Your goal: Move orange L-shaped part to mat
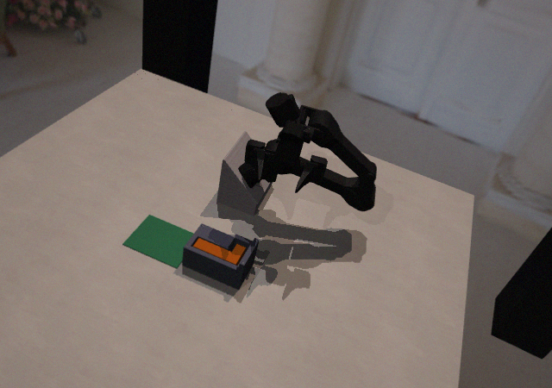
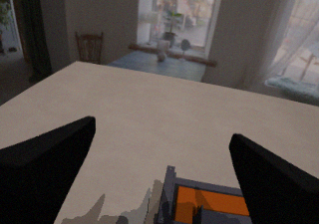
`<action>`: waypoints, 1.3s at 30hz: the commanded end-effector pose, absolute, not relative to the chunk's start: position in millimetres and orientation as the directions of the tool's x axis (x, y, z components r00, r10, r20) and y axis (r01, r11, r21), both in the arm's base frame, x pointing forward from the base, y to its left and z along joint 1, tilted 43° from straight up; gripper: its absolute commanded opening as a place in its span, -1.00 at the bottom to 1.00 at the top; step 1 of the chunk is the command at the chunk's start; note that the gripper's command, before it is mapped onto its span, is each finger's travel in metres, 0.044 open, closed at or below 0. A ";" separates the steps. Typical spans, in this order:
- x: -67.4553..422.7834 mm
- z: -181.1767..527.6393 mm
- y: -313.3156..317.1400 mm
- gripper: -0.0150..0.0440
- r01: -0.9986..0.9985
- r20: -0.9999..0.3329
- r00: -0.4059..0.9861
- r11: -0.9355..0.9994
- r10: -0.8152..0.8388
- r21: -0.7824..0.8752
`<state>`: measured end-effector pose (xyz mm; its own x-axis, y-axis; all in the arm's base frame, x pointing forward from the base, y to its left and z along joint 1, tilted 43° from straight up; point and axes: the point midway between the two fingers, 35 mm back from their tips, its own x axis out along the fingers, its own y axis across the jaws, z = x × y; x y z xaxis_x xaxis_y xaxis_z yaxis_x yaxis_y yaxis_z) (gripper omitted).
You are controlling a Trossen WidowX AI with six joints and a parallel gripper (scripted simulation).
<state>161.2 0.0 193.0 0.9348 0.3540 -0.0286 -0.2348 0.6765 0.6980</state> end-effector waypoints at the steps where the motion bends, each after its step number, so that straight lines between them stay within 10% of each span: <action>1: 161.6 193.3 0.1 0.78 -0.234 -0.034 0.933 0.674 0.359 0.701; 9: 175.8 195.9 3.9 0.12 -0.186 -0.224 0.813 0.604 0.537 0.775; 28: 251.6 135.4 51.7 0.12 -0.094 -0.722 -0.065 0.716 0.689 0.691; 39: 252.4 100.0 83.6 0.12 -0.101 -0.734 -0.101 0.727 0.671 0.679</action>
<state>258.3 67.4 116.9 -0.0805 0.6695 -0.7384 -0.1104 0.7303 0.6742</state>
